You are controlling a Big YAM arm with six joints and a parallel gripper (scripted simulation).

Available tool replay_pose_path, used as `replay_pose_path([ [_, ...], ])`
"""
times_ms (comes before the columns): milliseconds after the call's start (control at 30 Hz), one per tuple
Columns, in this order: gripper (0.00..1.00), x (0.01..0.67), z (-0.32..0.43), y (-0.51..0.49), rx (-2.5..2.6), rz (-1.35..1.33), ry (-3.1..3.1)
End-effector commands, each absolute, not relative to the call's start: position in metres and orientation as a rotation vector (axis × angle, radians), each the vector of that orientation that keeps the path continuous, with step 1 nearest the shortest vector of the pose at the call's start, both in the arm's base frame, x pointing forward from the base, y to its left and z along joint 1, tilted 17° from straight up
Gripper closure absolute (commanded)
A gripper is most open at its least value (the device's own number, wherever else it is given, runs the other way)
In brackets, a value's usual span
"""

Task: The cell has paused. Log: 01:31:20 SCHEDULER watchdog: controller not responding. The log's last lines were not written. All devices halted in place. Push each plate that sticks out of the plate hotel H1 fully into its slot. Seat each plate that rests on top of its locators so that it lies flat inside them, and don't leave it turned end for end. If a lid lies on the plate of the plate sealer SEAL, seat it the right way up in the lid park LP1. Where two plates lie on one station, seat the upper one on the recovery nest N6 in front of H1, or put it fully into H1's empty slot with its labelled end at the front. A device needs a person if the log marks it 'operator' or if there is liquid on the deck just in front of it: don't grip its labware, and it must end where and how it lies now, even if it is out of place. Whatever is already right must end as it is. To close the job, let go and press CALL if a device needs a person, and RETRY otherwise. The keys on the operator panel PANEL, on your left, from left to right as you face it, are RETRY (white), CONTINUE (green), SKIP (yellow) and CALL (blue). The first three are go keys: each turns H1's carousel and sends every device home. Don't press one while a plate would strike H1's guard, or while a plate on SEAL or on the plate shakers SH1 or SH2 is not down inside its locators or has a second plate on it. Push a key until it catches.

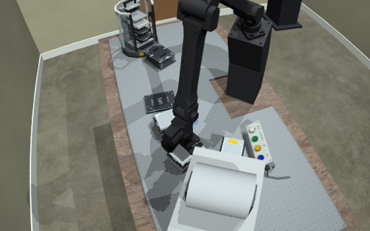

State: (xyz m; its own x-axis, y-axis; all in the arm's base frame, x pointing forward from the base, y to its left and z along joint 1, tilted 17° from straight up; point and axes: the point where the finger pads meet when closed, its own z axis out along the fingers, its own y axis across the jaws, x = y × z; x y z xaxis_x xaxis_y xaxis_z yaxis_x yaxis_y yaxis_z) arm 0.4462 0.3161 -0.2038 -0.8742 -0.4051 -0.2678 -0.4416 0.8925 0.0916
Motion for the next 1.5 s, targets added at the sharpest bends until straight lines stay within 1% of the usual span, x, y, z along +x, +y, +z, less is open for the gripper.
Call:
replay_pose_path([
  [0, 0.10, 0.452, -0.199, 0.321, -0.637, 0.225, 2.803],
  [33, 0.12, 0.452, -0.199, 0.321, -0.637, 0.225, 2.803],
  [100, 0.12, 0.452, -0.199, 0.321, -0.637, 0.225, 2.803],
  [167, 0.16, 0.452, -0.199, 0.321, -0.637, 0.225, 2.803],
  [1033, 0.16, 0.450, -0.203, 0.327, -0.639, 0.225, 2.806],
  [1333, 0.16, 0.453, -0.186, 0.329, -0.636, 0.233, 2.790],
  [1467, 0.16, 0.447, -0.192, 0.324, -0.639, 0.225, 2.806],
])
